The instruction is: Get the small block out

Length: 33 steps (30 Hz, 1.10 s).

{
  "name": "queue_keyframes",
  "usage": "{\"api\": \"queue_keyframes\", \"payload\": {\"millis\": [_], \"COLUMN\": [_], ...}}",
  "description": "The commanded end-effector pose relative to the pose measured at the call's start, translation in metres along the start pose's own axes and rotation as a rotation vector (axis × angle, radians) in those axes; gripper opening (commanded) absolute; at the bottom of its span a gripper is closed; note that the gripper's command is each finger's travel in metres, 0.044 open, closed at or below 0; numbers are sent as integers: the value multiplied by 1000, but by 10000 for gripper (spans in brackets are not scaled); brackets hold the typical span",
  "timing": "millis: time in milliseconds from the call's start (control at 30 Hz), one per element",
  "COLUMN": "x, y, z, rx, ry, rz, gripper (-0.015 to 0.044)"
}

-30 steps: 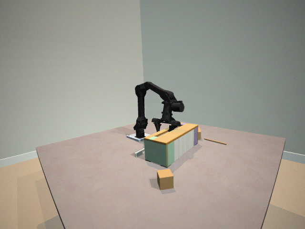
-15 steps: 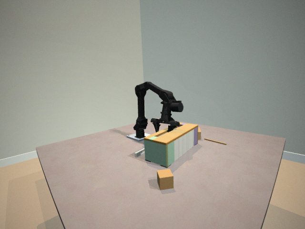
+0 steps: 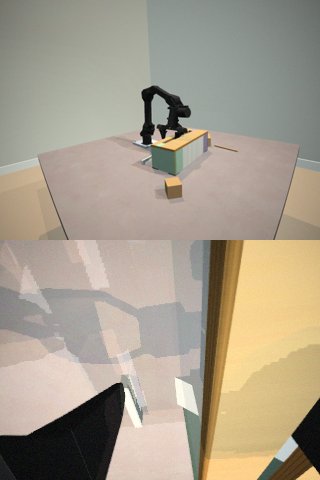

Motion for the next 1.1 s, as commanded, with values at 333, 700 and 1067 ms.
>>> {"api": "queue_keyframes", "payload": {"millis": [333,700,1067], "x": [-7,3,14], "y": [2,-1,-5], "z": [-2,0,3], "rx": [1,1,1], "ry": [4,4,4], "rz": [1,2,3], "gripper": [400,400,400]}}
Point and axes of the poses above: the point midway between the two fingers, 35 mm back from their tips, its own y axis back along the fingers, its own z axis across the jaws, x = y × z, the point moved 5 cm from there along y, back along the fingers, and after that the axes turned 12 degrees about y, right-handed, at the moved point
